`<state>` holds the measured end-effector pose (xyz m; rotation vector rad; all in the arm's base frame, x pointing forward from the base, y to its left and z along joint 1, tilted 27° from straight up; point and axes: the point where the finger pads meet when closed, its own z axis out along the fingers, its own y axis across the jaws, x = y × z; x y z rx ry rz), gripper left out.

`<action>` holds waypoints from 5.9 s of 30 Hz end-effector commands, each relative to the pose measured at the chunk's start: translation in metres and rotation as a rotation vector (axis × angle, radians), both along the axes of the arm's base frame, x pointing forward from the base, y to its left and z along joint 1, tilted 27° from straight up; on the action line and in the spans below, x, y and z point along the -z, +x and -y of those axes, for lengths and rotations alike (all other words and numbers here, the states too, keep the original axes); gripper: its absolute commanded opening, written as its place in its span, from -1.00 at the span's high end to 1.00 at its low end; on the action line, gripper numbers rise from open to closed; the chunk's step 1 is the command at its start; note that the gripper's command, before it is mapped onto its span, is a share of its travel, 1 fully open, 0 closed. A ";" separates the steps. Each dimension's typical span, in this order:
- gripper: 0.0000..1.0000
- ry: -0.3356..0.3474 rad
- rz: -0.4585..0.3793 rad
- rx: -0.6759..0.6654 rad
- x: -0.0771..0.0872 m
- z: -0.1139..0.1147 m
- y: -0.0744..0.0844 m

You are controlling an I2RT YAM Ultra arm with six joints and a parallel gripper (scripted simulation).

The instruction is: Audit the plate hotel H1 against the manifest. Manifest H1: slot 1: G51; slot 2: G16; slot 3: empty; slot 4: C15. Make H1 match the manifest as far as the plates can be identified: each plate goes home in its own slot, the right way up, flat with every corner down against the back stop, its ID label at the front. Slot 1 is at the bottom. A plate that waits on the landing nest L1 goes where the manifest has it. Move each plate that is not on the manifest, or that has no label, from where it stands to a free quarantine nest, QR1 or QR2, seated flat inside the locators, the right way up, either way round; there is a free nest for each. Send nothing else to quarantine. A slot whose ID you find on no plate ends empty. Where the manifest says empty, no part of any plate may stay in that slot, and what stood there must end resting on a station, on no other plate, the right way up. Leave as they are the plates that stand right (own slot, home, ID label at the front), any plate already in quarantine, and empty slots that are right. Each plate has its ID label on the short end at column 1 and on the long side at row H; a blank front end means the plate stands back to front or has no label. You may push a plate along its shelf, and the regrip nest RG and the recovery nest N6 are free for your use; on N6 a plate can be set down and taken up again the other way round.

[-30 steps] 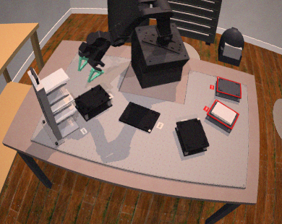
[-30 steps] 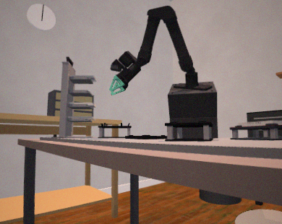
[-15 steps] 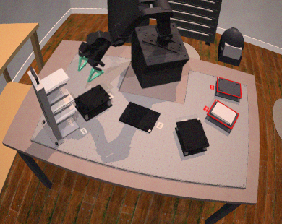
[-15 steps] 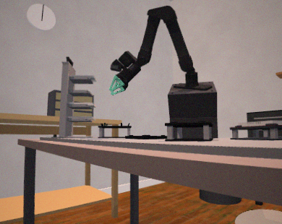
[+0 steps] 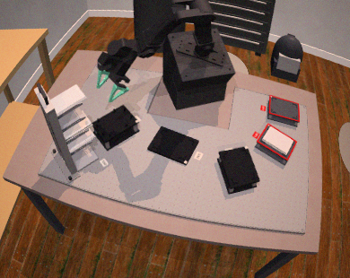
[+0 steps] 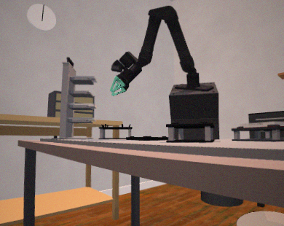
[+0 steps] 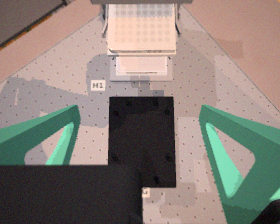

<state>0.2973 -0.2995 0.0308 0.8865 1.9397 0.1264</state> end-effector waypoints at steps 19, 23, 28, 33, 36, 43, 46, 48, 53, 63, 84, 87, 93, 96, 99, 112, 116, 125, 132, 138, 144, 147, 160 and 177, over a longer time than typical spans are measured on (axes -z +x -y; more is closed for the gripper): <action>-1.00 -0.028 0.017 0.010 0.011 0.002 0.008; -1.00 -0.028 0.017 0.010 0.017 0.001 0.010; -1.00 -0.028 0.018 0.010 0.021 -0.001 0.012; -1.00 -0.028 0.018 0.010 0.029 -0.003 0.016; -1.00 -0.028 0.018 0.010 0.033 -0.004 0.018; -1.00 -0.028 0.018 0.010 0.042 -0.006 0.021; -1.00 -0.028 0.018 0.010 0.045 -0.007 0.023; -1.00 -0.028 0.018 0.010 0.048 -0.008 0.024; -1.00 -0.028 0.018 0.010 0.055 -0.009 0.027; -1.00 -0.028 0.018 0.010 0.055 -0.010 0.027; -1.00 -0.028 0.019 0.010 0.050 0.010 0.050; -1.00 -0.028 0.019 0.010 0.050 0.010 0.050; -1.00 -0.028 0.019 0.010 0.050 0.010 0.050; -1.00 -0.028 0.019 0.010 0.050 0.010 0.050; -1.00 -0.028 0.019 0.010 0.050 0.010 0.050; -1.00 -0.028 0.019 0.010 0.050 0.010 0.050; -1.00 -0.028 0.019 0.010 0.050 0.010 0.050; -1.00 -0.028 0.019 0.010 0.050 0.010 0.050; -1.00 -0.028 0.019 0.010 0.050 0.010 0.050; -1.00 -0.028 0.019 0.010 0.050 0.010 0.050; -1.00 -0.028 0.019 0.010 0.050 0.010 0.050; -1.00 -0.028 0.019 0.010 0.050 0.010 0.050; -1.00 -0.028 0.018 0.010 0.052 0.002 0.041; -1.00 -0.028 0.018 0.010 0.055 -0.010 0.027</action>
